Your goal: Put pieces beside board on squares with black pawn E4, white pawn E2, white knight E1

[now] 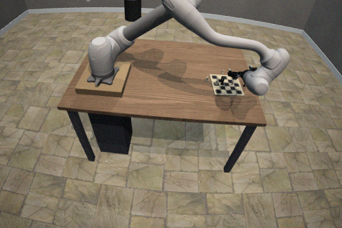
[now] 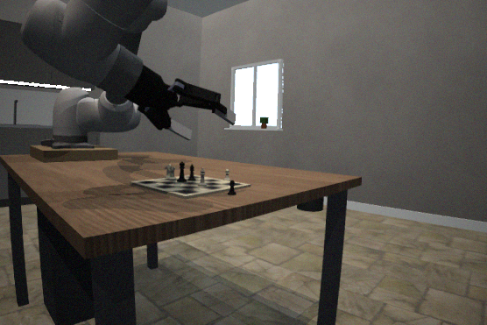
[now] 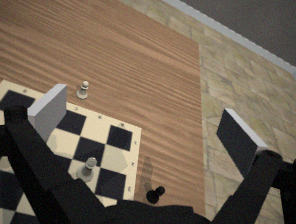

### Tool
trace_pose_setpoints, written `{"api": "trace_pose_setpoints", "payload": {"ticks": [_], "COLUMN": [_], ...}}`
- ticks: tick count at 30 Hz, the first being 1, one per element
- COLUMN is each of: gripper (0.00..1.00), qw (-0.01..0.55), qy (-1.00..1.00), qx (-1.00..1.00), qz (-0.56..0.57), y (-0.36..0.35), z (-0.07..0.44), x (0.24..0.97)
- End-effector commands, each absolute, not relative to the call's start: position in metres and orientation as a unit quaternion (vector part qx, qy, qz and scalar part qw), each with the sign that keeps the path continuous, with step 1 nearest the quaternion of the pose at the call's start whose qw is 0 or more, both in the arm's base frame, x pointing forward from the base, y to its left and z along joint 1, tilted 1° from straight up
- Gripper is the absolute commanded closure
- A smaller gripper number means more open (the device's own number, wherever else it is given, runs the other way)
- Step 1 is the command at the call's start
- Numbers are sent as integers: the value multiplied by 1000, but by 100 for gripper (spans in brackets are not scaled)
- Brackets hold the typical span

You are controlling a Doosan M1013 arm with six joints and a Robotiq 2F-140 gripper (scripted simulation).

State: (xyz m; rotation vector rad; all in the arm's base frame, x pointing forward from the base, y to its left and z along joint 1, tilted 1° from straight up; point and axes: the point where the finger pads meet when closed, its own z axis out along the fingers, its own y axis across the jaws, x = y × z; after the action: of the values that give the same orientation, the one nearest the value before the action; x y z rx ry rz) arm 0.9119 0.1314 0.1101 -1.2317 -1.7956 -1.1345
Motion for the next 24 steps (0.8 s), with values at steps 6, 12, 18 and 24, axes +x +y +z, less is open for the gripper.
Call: {"api": "trace_pose_setpoints", "payload": {"ticks": [6,12,18,24], "gripper": [0,0,0,0], "qw": [436,478,485,485], "qy": [-618,-581,-574,-574], "qx": [-535,-560,-564,-564], "qz": [-377,-348,-342,-342], "y": [0,-73,-85,-85], "z": [60,33,28,28], "x": [903,887,883,883]}}
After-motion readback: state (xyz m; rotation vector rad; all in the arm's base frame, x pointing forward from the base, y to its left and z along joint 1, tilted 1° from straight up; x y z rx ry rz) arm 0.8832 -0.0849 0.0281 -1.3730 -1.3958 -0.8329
